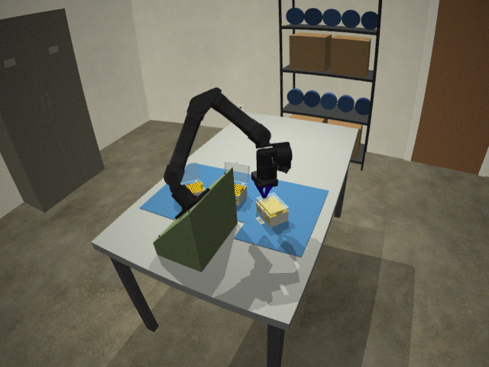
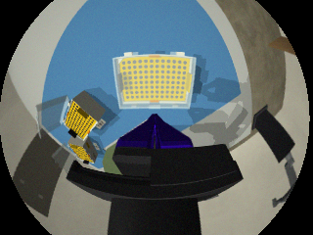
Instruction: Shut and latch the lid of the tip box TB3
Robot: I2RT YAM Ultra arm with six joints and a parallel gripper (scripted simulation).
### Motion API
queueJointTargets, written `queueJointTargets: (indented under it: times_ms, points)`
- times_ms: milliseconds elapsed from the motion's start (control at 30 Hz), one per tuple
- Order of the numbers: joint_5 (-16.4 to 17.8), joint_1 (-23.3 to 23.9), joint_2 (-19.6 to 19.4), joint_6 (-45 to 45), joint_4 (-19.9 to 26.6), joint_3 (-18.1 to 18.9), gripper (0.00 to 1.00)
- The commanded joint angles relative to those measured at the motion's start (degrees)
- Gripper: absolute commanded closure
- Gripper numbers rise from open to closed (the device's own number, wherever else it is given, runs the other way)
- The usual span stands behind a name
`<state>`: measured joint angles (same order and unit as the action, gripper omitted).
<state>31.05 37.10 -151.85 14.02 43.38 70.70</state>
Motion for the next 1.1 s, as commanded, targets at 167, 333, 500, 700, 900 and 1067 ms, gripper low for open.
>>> queueJointTargets:
  times_ms: [167, 333, 500, 700, 900, 1067]
  points:
    - [0.2, 0.3, 0.5, 0.0, -0.5, 0.2, 1.00]
    - [0.6, -0.3, -0.1, -0.7, -2.0, -0.4, 1.00]
    - [1.0, -1.1, -1.0, -1.5, -3.9, -1.0, 1.00]
    - [1.4, -1.8, -1.6, -2.2, -5.4, -1.5, 1.00]
    - [1.9, -2.7, -2.5, -3.0, -7.3, -2.1, 1.00]
    - [1.9, -2.7, -2.5, -3.0, -7.3, -2.1, 1.00]
